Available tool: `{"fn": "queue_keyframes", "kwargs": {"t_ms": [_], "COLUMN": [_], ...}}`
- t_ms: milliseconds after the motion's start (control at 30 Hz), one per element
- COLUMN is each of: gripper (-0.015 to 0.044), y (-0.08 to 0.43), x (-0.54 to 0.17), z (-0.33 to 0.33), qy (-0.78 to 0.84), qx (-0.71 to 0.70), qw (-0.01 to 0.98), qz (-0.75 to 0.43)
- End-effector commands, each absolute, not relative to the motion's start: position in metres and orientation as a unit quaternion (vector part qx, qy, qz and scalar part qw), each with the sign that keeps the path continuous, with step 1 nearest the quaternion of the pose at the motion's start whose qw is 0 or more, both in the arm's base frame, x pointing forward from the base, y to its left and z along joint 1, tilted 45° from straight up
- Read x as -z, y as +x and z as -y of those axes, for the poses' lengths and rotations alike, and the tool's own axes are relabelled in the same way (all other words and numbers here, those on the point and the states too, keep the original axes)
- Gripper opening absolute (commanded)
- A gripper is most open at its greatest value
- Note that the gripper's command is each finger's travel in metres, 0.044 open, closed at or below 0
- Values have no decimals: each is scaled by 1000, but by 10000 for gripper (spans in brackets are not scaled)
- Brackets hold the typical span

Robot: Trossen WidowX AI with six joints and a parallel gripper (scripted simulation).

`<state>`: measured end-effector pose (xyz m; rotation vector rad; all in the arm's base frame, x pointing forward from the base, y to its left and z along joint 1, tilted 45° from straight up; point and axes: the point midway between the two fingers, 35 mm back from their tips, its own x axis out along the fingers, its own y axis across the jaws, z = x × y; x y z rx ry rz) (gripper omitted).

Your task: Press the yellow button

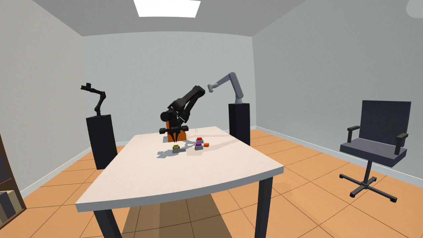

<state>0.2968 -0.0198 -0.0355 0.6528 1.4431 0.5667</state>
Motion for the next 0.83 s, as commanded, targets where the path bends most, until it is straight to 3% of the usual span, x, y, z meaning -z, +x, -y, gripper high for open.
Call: {"fn": "queue_keyframes", "kwargs": {"t_ms": [0,367,567,800], "gripper": [99,387,400,400], "y": [300,282,249,246], "x": [23,-113,-168,-172], "z": [16,-66,-99,-102], "qy": [281,266,285,286], "qx": [-253,-254,-255,-256], "qw": [668,673,666,666], "qz": [-641,-641,-640,-640]}}
